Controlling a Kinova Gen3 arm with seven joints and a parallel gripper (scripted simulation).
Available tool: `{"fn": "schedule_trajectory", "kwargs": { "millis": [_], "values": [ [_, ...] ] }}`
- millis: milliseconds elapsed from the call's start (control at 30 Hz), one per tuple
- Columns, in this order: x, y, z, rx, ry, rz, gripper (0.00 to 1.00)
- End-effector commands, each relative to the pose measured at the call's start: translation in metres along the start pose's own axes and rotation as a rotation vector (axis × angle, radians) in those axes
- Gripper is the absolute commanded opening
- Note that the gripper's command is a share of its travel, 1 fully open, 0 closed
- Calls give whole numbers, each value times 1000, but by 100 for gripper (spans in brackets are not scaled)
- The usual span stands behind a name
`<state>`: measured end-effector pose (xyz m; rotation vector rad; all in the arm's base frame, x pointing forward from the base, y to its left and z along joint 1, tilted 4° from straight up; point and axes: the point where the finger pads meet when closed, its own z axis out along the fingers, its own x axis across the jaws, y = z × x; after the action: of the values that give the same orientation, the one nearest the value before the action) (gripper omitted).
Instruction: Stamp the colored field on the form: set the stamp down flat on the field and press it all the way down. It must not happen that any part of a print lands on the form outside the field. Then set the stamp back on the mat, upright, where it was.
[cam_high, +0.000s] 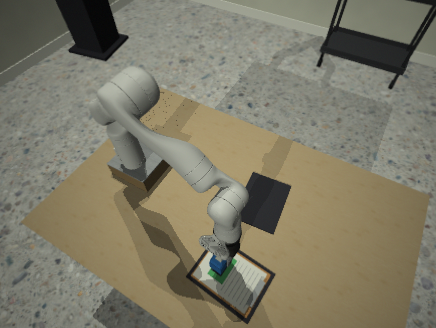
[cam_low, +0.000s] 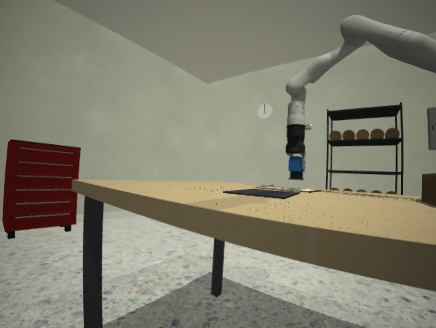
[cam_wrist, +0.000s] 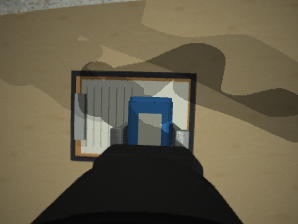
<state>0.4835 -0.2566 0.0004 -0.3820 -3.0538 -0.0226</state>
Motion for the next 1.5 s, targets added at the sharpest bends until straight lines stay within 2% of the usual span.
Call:
{"fn": "schedule_trajectory", "kwargs": {
  "millis": [0, 800, 1333, 1467],
  "values": [
    [-1, 0, -1, 0, -2, 0, 57],
    [-1, -2, 37, 0, -2, 0, 57],
    [-1, -2, 40, 0, -2, 0, 57],
    [-1, -2, 47, 0, -2, 0, 57]
  ]
}}
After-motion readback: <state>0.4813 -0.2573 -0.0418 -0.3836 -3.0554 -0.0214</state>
